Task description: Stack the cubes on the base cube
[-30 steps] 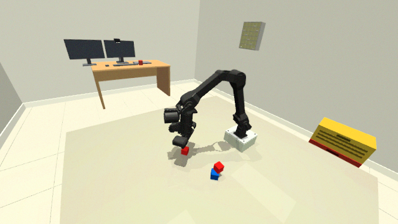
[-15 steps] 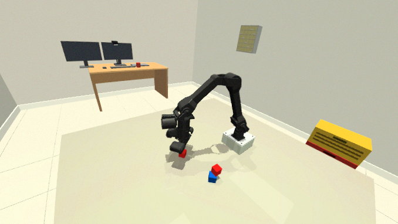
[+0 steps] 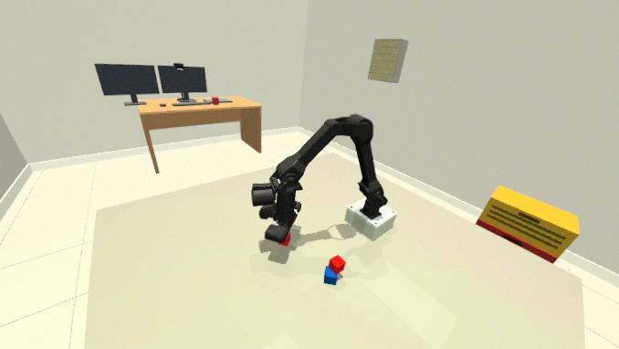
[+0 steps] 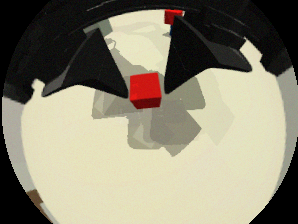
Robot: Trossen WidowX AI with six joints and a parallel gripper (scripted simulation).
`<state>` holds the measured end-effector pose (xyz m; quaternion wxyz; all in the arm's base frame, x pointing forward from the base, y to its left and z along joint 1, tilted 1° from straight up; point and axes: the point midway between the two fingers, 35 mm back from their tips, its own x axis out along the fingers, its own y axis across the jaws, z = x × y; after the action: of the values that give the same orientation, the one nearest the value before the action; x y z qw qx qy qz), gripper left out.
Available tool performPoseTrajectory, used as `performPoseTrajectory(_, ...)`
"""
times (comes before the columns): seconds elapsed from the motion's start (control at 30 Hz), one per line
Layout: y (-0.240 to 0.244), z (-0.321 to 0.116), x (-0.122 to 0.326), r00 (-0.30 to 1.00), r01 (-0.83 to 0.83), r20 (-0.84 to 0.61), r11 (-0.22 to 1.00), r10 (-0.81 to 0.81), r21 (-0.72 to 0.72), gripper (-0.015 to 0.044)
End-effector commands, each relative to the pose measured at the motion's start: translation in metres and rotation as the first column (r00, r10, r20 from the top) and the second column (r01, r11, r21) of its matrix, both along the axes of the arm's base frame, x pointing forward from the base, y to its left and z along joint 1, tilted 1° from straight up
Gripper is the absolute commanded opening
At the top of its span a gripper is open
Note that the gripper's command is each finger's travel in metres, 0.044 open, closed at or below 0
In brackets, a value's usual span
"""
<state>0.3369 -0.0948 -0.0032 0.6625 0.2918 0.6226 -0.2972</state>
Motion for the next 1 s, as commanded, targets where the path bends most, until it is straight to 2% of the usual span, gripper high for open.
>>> performPoseTrajectory(0.0, 0.001, -0.004, -0.002, 1.0, 0.001, -0.008, 1.0, -0.001, 0.009, 0.0108)
performPoseTrajectory(0.2, 0.001, 0.0, -0.001, 1.0, 0.001, -0.008, 1.0, -0.001, 0.009, 0.0105)
performPoseTrajectory(0.97, 0.002, 0.072, 0.0, 1.0, 0.001, -0.007, 1.0, -0.001, 0.008, 0.0105)
